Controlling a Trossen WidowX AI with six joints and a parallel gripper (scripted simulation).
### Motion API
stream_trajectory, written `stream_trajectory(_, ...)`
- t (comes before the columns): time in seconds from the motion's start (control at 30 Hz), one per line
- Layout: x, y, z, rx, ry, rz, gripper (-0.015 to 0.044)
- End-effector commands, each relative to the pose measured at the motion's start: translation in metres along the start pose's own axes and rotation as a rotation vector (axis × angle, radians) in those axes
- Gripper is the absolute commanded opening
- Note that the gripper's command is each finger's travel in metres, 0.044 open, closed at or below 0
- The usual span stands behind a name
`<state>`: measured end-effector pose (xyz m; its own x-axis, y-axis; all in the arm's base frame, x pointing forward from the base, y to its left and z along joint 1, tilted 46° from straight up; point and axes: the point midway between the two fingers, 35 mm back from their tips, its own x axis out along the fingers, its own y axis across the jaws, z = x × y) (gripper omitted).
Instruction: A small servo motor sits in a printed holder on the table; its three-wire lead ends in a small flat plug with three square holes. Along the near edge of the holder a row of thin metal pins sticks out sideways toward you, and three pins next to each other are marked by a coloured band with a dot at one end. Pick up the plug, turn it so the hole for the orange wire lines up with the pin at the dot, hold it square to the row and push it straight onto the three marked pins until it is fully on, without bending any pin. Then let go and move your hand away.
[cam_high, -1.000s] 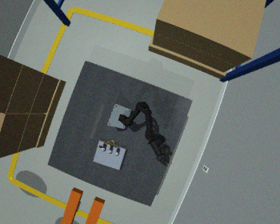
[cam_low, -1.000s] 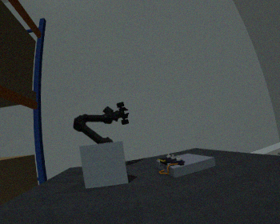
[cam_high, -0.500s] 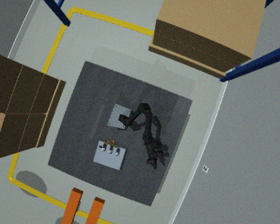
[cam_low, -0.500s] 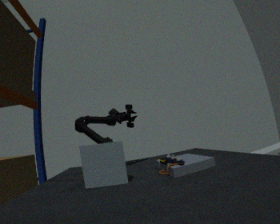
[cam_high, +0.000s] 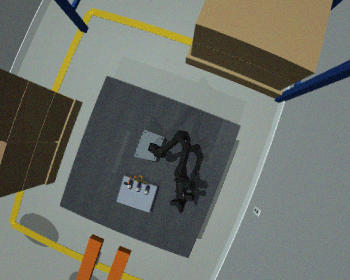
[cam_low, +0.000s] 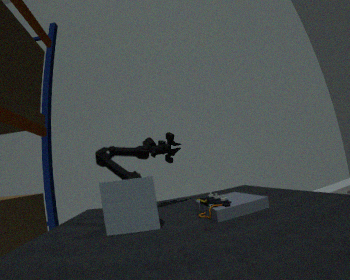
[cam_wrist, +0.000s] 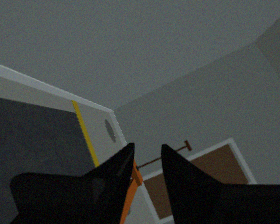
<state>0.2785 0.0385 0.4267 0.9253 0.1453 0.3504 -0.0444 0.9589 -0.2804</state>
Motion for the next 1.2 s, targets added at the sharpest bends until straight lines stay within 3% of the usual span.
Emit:
stream_trajectory(0.0, 0.001, -0.002, -0.023, 0.052, 0.068, -0.017, 0.0115)
stream_trajectory(0.53, -0.005, -0.010, -0.112, 0.270, 0.324, -0.102, 0.0115)
stream_trajectory(1.17, 0.025, -0.011, -0.214, 0.528, 0.752, -0.084, 0.0115)
